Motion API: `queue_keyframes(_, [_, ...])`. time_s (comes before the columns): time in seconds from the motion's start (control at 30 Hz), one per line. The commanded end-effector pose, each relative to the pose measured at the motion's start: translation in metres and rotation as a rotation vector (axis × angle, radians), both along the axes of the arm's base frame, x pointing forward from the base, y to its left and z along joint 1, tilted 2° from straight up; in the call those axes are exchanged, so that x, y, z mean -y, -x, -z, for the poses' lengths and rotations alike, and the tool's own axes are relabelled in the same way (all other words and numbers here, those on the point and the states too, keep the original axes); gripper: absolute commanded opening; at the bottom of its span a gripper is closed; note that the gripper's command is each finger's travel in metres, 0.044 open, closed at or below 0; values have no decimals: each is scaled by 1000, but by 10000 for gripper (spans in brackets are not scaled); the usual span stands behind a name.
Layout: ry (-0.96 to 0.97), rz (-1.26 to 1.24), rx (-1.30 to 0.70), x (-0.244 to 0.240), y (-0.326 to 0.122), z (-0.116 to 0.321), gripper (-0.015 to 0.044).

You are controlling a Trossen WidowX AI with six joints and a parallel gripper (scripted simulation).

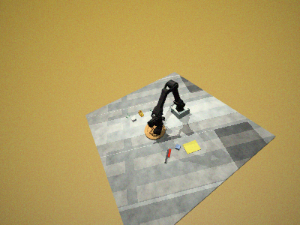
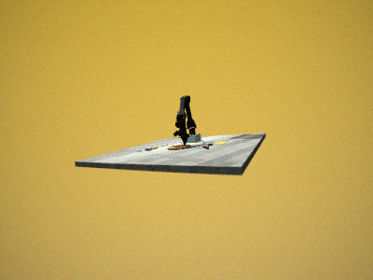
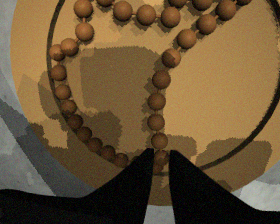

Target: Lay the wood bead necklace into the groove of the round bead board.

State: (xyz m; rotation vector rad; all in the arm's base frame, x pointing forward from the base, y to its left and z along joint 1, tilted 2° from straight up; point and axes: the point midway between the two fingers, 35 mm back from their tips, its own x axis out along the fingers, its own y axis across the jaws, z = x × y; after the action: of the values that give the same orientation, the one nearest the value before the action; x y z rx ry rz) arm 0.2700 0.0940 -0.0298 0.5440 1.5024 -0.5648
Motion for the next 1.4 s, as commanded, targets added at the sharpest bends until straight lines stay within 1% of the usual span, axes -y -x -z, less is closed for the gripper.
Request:
queue_keyframes(0.0, [0,0,0,0,0,0,0])
queue_keyframes(0.67, [4,-4,-3,1,2,-6,0])
queue_keyframes(0.87, [4,-4,-4,0,14,-6,0])
queue_keyframes(1.13, [4,-4,-4,0,14,-6,0])
queue_keyframes(1.37, [4,-4,-4,0,15,2,0])
